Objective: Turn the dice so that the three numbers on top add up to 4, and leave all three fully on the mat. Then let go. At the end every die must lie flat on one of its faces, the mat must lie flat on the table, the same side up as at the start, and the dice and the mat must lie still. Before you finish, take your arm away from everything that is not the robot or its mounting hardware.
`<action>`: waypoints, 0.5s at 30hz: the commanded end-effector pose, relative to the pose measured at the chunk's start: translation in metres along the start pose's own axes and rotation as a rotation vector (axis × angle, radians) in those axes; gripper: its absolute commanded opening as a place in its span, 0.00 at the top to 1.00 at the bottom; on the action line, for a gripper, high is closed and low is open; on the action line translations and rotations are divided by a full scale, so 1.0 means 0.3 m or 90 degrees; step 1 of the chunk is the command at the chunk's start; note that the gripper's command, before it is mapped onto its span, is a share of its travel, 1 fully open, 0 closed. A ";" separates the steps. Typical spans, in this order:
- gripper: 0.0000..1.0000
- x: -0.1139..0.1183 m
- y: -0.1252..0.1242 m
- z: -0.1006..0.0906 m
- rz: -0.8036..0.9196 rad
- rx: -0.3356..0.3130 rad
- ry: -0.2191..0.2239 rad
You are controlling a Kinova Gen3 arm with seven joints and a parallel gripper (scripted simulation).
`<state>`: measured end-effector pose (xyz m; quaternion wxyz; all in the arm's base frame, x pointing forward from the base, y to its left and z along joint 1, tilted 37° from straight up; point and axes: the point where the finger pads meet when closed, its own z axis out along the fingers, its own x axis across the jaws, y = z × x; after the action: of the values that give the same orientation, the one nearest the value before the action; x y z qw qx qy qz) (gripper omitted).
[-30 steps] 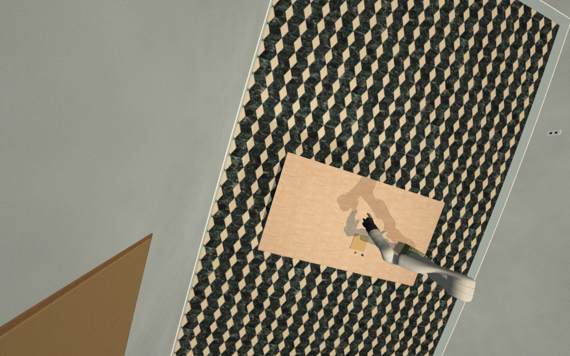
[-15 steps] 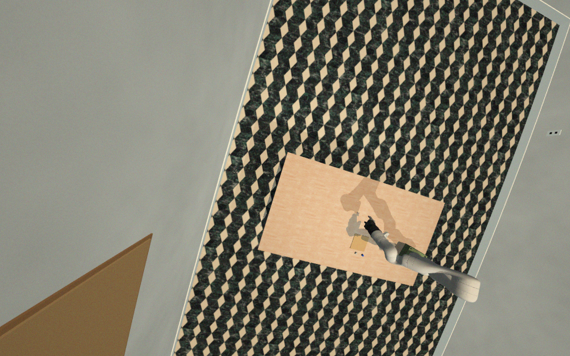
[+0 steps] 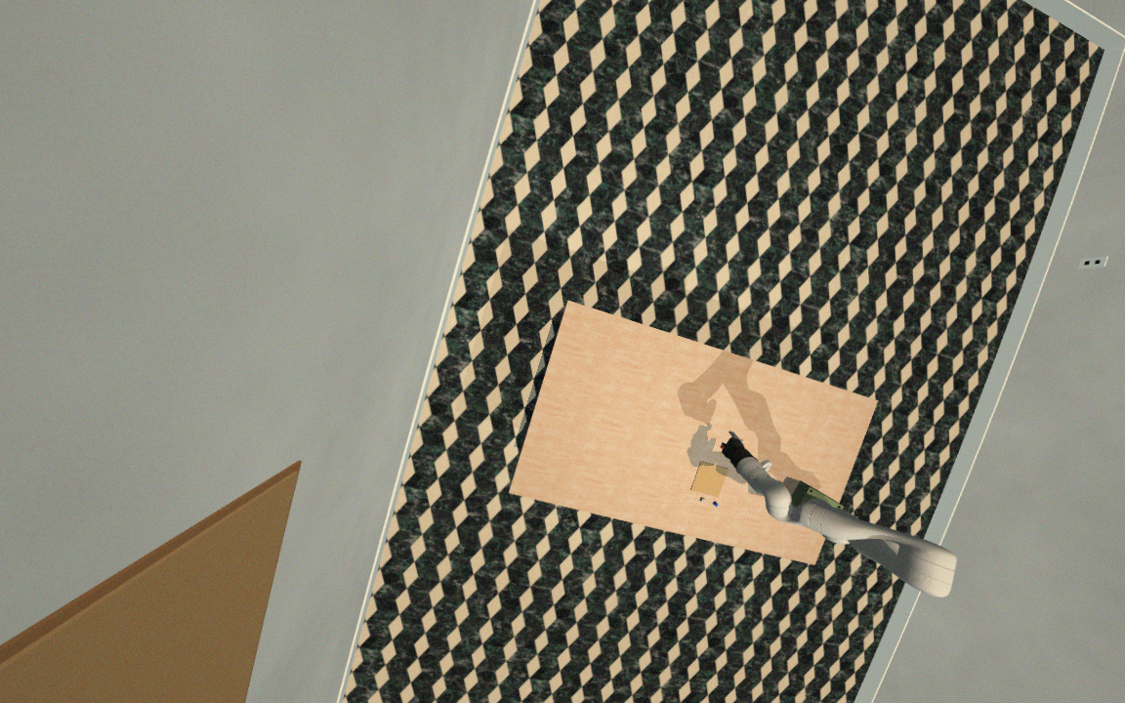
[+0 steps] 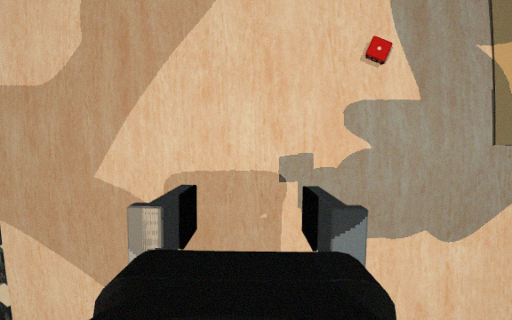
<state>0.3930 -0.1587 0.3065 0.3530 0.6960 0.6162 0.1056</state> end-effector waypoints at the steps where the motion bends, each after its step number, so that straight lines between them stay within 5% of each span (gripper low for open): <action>1: 0.00 0.008 -0.019 -0.006 0.000 0.001 0.010; 14: 0.00 0.036 -0.055 -0.010 -0.005 0.005 0.032; 15: 0.00 0.062 -0.088 -0.013 -0.008 0.009 0.052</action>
<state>0.3803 -0.1458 0.2931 0.3323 0.6915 0.6299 0.1205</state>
